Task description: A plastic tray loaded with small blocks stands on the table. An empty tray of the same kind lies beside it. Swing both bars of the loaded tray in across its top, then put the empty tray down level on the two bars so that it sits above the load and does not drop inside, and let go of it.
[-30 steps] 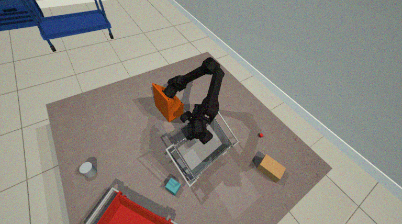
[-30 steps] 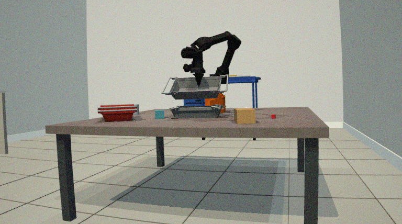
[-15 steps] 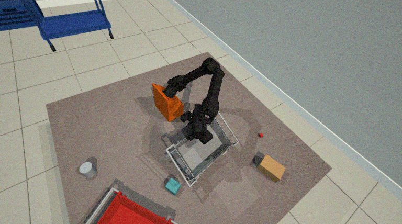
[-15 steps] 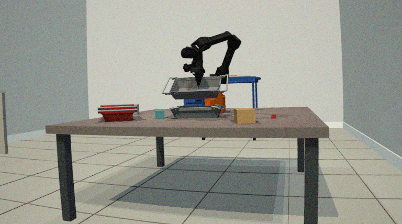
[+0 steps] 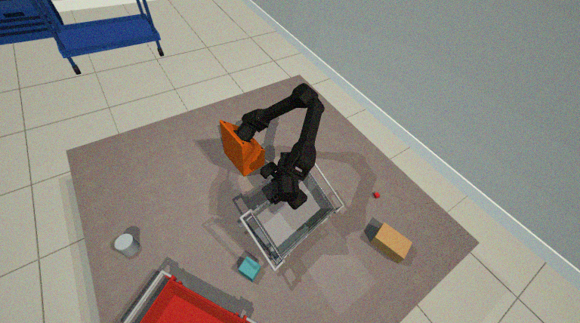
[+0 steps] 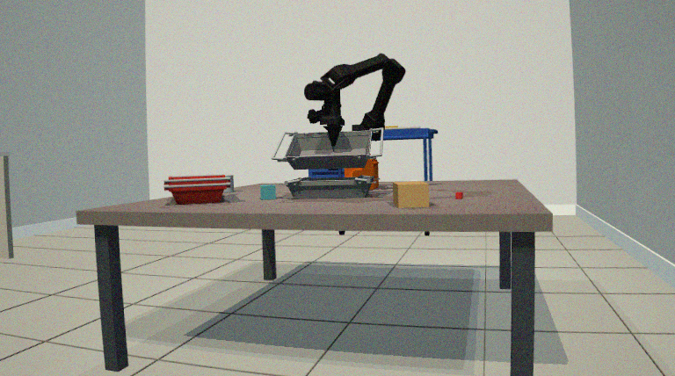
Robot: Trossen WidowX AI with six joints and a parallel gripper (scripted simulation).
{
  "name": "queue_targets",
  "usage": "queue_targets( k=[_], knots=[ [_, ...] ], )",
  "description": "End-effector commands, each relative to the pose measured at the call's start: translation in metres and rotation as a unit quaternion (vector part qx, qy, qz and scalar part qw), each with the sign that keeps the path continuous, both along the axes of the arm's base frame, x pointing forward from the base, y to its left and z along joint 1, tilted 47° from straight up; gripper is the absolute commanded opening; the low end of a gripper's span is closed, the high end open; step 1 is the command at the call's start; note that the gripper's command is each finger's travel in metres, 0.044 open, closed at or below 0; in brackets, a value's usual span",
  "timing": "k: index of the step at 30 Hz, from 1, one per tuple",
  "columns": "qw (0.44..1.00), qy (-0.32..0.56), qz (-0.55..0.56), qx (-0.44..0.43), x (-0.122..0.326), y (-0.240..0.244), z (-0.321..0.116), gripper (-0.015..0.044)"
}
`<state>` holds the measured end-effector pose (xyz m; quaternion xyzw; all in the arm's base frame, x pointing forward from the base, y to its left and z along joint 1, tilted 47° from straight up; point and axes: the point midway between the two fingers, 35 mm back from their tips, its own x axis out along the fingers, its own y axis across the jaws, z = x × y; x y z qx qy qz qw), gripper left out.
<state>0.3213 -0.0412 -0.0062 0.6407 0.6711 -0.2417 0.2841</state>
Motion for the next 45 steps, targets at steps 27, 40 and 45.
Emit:
queue_targets(
  k=[27, 40, 45],
  knots=[
    [1.0, -0.006, -0.011, 0.004, -0.007, 0.027, -0.025, 0.0],
    [1.0, -0.006, -0.011, 0.004, -0.015, 0.034, -0.033, 0.0],
    [1.0, -0.006, -0.011, 0.004, -0.018, 0.037, -0.037, 0.0]
  ],
)
